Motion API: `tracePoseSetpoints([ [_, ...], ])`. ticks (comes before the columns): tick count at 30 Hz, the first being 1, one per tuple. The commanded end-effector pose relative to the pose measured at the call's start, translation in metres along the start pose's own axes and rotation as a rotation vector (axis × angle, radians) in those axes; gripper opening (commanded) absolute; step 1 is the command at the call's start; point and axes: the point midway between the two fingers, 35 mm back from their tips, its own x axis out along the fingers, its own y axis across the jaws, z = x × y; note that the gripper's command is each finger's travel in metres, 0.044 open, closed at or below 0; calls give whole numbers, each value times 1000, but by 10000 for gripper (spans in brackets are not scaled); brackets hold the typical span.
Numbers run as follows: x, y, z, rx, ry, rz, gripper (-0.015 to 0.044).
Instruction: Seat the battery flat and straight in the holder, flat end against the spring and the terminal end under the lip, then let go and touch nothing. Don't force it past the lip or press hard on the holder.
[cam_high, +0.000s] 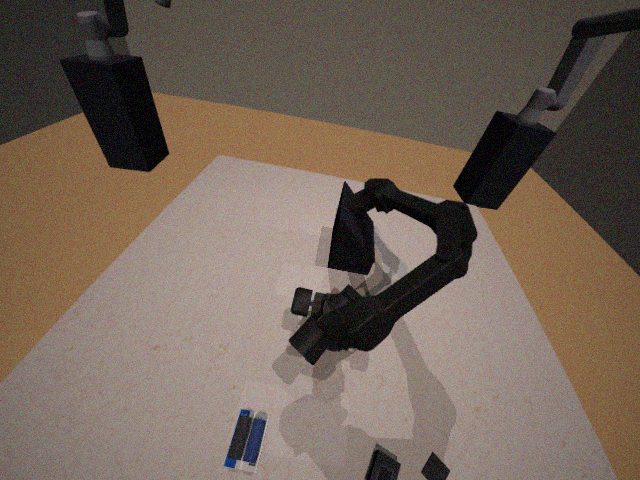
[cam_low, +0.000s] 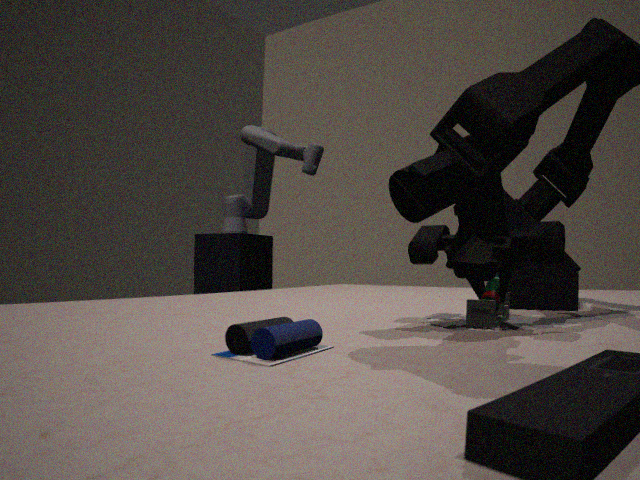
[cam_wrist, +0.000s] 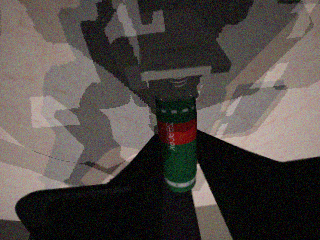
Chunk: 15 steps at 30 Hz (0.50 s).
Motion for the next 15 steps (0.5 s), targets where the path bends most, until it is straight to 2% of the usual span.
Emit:
tracePoseSetpoints([
  [1, 0, -2, 3, -2, 3, -2, 80],
  [15, -4, -1, 10, -2, 4, -1, 80],
])
